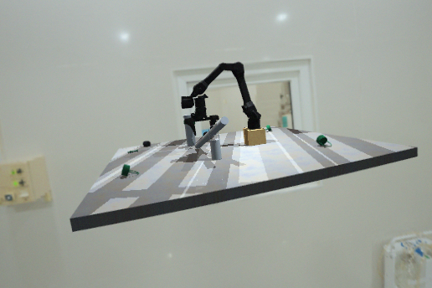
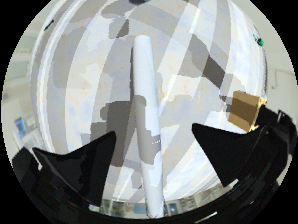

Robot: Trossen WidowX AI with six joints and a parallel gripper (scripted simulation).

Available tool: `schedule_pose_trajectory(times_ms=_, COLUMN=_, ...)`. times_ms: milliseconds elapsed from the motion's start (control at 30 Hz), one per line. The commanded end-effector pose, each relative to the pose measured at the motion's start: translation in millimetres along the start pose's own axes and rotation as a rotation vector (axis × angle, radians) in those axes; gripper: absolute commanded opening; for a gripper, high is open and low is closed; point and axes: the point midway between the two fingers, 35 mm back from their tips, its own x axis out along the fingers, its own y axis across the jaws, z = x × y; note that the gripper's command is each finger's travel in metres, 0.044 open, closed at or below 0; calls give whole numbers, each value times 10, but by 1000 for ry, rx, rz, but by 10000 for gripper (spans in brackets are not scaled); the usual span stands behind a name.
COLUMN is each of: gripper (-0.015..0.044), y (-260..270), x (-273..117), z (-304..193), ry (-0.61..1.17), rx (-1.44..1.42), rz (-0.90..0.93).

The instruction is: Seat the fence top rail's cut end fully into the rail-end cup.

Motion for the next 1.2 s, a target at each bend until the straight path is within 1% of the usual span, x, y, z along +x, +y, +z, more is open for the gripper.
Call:
schedule_pose_trajectory(times_ms=0, gripper=440, y=-13, x=66, z=5, ry=-2, rx=5, rz=-10)
schedule_pose_trajectory(times_ms=1167, gripper=440, y=-19, x=602, z=5, ry=-1, rx=4, rz=-10)
